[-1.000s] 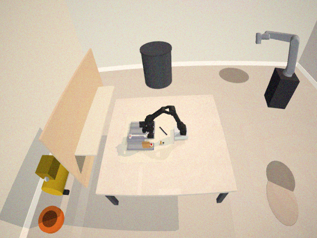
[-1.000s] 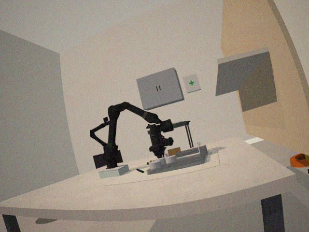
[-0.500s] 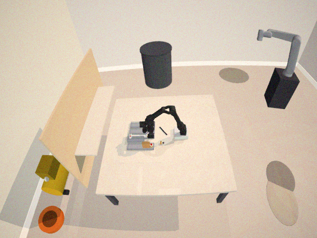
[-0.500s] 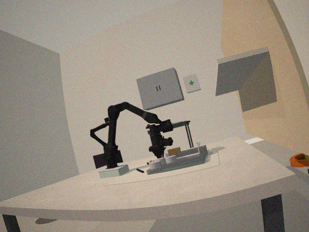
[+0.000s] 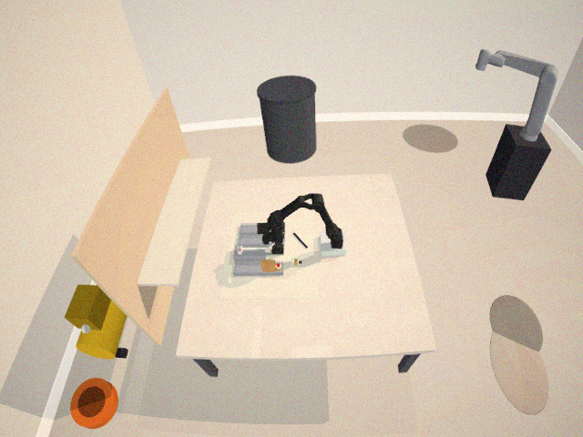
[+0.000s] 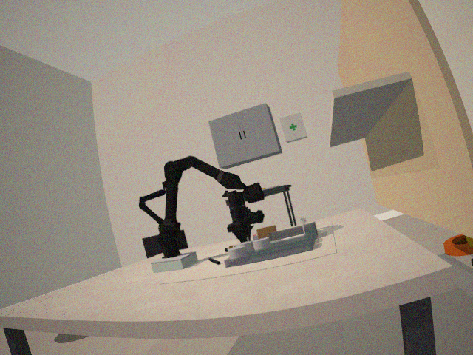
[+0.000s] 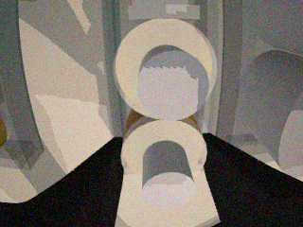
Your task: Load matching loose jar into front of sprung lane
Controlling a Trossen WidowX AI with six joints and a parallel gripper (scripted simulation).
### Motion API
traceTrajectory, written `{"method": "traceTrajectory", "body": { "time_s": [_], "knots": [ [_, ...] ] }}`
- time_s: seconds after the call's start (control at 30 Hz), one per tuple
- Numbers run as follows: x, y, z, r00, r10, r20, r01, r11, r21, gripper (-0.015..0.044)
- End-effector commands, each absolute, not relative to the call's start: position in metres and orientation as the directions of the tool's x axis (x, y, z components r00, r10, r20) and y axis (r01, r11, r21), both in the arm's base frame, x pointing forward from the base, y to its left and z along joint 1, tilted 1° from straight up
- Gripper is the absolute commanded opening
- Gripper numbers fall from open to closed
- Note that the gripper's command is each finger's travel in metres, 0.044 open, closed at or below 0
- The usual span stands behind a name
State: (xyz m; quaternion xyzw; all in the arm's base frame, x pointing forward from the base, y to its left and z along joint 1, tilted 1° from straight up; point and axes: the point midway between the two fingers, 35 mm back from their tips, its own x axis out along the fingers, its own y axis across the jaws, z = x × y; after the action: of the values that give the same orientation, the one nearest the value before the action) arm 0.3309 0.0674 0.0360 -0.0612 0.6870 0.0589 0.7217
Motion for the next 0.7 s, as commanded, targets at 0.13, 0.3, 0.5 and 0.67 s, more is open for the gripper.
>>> {"method": "traceTrajectory", "body": {
  "time_s": [0.13, 0.3, 0.5, 0.67],
  "knots": [
    [0.3302, 0.0673, 0.0360, 0.051, 0.000, -0.999, -0.170, 0.985, -0.009, 0.0000],
    [0.3307, 0.0675, 0.0360, 0.051, 0.000, -0.999, -0.170, 0.985, -0.009, 0.0105],
    [0.3307, 0.0675, 0.0360, 0.051, 0.000, -0.999, -0.170, 0.985, -0.009, 0.0263],
    [0.3307, 0.0675, 0.0360, 0.051, 0.000, -0.999, -0.170, 0.985, -0.009, 0.0279]
  ]
}}
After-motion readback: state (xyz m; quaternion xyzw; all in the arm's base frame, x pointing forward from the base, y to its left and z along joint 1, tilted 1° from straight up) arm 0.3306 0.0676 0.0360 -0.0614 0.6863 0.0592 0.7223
